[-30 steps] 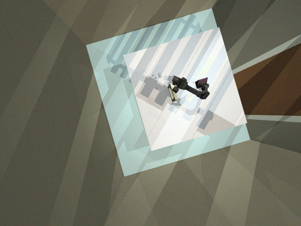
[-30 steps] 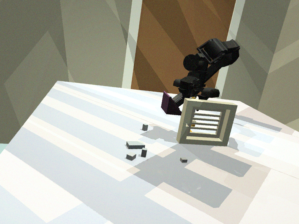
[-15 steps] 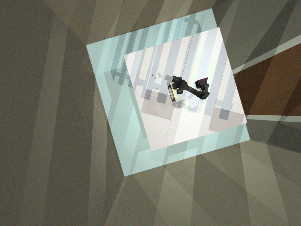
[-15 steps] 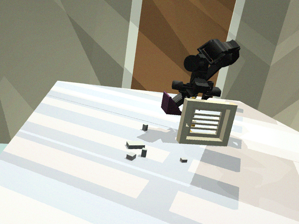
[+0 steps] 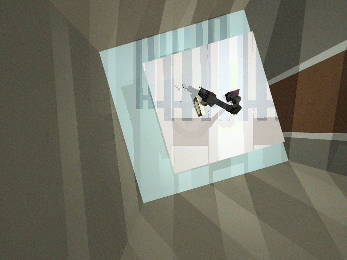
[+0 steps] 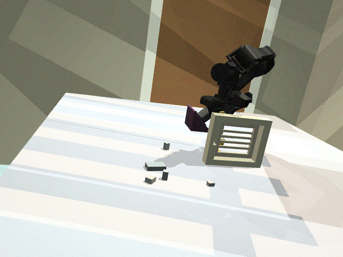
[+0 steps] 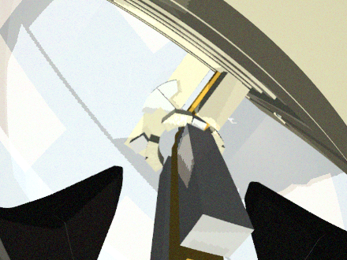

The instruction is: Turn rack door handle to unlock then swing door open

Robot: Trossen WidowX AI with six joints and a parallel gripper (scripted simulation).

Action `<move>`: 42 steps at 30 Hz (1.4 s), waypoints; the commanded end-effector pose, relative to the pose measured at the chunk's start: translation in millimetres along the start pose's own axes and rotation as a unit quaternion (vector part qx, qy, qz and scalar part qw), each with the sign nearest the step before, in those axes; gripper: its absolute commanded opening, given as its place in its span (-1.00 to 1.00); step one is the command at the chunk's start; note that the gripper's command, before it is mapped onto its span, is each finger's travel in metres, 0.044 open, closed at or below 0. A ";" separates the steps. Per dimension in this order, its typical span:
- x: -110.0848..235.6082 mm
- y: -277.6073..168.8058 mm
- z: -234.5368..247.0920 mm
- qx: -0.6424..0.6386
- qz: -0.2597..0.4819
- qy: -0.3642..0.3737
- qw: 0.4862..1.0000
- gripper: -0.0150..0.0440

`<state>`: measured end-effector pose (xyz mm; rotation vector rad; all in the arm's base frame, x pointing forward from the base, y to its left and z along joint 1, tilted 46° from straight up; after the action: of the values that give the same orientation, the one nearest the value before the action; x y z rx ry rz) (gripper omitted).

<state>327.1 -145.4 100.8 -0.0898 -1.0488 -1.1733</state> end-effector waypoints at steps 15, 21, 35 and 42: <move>-0.1 0.3 -0.5 0.434 -0.002 -0.002 0.901 0.48; 0.0 0.3 -0.4 0.562 -0.002 -0.002 0.827 0.48; 0.0 0.3 -0.3 0.592 -0.002 -0.002 0.806 0.46; 0.0 0.3 -0.3 0.592 -0.002 -0.002 0.806 0.30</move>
<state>326.6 -146.1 100.8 0.8900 -1.6097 -0.3475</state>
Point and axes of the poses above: the point midway between the two fingers, 35 mm back from their tips, its own x axis back along the fingers, its own z axis across the jaws, y = z × x, the point moved 7 cm from there along x, back along the fingers, and after that the axes turned 9 degrees about x, right-handed, at the moved point
